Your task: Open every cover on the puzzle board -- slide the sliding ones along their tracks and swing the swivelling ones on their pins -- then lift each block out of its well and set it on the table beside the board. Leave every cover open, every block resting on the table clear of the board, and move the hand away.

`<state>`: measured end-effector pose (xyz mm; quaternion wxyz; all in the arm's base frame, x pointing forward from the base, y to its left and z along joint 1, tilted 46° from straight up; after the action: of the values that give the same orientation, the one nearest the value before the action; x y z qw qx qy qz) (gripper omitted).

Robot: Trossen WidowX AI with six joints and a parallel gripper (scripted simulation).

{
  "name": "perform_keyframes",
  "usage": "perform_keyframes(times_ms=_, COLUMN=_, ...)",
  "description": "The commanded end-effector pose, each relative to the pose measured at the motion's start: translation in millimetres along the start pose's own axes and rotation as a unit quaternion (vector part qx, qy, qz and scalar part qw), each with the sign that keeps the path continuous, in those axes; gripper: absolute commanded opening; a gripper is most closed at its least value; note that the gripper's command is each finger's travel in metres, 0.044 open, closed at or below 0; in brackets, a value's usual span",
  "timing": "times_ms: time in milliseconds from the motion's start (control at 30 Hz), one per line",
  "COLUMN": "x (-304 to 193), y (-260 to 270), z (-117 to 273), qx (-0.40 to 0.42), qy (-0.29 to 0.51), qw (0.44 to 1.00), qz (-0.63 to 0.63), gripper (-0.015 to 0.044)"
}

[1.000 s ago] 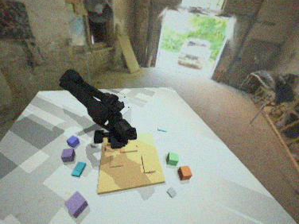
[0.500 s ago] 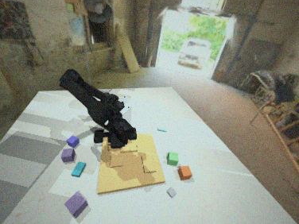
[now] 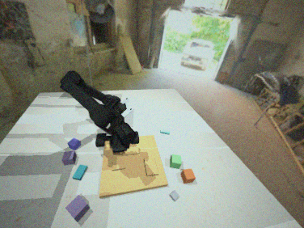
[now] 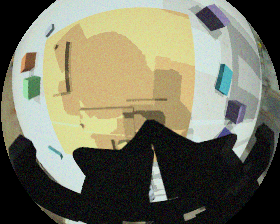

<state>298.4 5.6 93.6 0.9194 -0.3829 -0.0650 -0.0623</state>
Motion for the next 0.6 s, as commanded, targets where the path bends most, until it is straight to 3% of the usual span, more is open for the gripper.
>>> perform_keyframes(times_ms=0, x=-0.7, y=-0.6, z=-6.3, qx=-0.003, qy=0.002, qw=1.0, qz=0.003, gripper=0.0)
perform_keyframes(times_ms=567, x=-0.2, y=-0.7, z=-23.2, qx=-0.003, qy=0.002, qw=1.0, qz=0.003, gripper=0.0)
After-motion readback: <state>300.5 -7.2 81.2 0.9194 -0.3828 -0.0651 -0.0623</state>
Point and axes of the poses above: the point midway between the two fingers, 35 mm back from their tips, its own z axis back along the fingers, its own y axis across the jaws, x = y × z, the point moved 4 cm from there along z, back along the fingers, and after that the axes turned 2 degrees about -z, right-handed, at the moved point
